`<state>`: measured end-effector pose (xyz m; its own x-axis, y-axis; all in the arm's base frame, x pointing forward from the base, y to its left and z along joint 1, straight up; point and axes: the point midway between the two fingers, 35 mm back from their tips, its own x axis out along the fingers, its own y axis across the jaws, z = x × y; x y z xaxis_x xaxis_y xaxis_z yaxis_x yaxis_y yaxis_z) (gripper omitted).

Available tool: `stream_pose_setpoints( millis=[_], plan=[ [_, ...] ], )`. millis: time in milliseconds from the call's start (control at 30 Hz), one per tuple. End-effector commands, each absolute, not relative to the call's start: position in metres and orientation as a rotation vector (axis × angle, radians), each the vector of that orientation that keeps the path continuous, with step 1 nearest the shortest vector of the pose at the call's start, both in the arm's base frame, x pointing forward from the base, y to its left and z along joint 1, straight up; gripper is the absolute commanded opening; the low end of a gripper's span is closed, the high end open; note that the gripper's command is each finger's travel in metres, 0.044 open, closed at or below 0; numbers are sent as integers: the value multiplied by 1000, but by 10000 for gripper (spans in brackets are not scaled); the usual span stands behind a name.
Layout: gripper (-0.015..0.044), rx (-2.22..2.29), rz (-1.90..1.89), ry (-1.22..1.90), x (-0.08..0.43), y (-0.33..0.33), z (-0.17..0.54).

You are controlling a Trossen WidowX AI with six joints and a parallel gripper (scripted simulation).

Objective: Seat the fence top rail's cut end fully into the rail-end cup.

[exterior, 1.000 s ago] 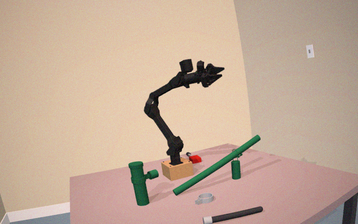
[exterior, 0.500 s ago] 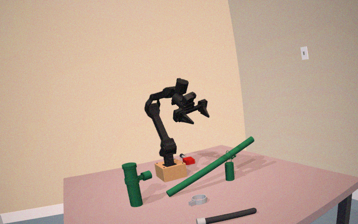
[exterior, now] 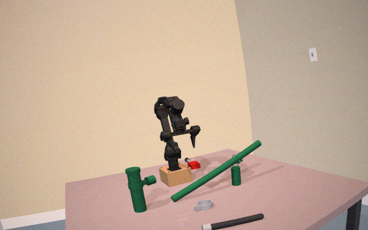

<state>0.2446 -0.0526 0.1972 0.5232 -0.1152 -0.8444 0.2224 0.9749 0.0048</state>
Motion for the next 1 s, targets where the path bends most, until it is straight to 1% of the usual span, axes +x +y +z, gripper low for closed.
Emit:
stream_pose_setpoints(
  millis=[0, 133, 333, 567, 967],
  plan=[
    [440, 103, -203, 1029, 241, -56, 192],
    [440, -32, -115, 1069, 240, -68, 189],
    [440, -368, 142, 1127, 235, -101, 183],
    [440, -739, 462, 1087, 223, -141, 176],
    [440, -956, 651, 965, 197, -191, 171]
  ],
)
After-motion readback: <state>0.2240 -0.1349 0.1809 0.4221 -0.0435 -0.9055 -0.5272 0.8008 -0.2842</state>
